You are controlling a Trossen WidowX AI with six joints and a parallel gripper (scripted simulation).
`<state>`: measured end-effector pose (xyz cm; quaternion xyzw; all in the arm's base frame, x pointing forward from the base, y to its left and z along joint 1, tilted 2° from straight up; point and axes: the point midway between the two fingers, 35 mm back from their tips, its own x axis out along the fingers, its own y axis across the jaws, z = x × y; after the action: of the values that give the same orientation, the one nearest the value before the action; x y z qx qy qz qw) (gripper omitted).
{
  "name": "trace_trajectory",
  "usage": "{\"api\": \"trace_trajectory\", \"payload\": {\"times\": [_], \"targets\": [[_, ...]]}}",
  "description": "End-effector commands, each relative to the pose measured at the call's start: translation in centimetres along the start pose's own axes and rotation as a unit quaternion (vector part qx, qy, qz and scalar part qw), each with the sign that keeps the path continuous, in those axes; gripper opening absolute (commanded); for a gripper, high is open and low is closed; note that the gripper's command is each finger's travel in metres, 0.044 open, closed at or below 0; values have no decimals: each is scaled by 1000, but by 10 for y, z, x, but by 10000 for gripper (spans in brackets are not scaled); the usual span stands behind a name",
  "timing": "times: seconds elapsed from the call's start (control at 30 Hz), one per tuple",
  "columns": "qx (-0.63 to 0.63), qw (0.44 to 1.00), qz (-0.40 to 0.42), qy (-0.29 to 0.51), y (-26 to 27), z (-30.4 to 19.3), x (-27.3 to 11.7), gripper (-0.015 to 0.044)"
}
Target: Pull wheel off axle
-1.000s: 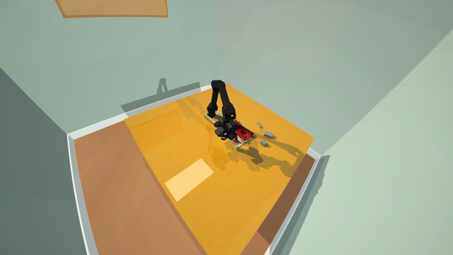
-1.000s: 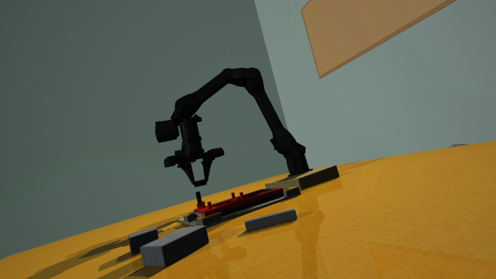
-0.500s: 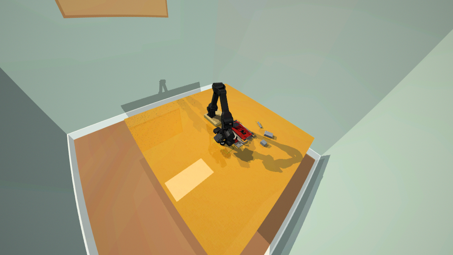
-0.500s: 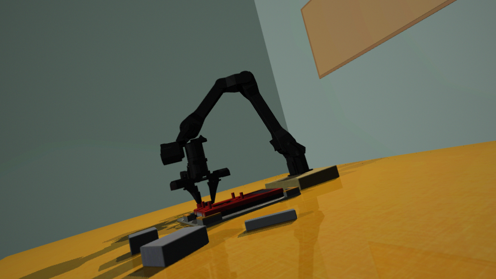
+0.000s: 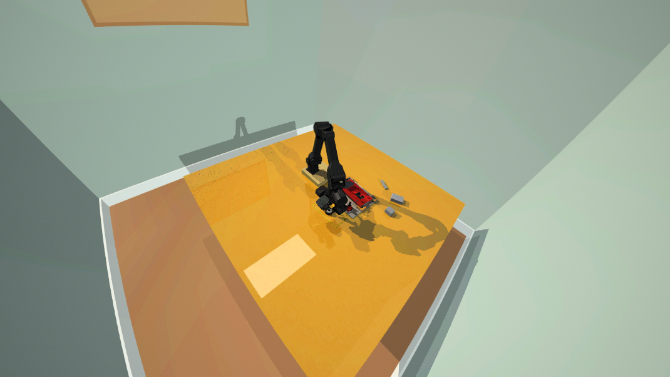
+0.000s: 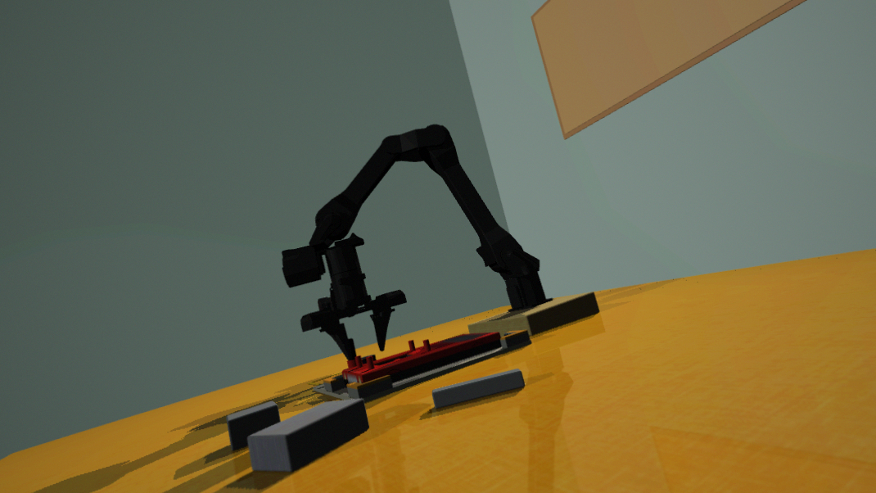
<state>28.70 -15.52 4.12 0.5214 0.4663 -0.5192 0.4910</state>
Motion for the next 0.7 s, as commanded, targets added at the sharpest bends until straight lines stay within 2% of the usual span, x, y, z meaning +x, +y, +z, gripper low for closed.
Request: {"api": "trace_trajectory", "payload": {"times": [0.0,0.17,0.2,0.33,0.37,0.67], "targets": [[-2,1000,13,-4,4,2,-29,300],[-2,1000,14,-4,2,1,-49,300],[0,1000,13,-6,2,1,-42,326],[0,1000,13,-5,-17,-7,-57,431],[-1,1000,13,-5,-23,-9,-61,440],[-2,1000,11,-3,-77,-33,-91,440]]}}
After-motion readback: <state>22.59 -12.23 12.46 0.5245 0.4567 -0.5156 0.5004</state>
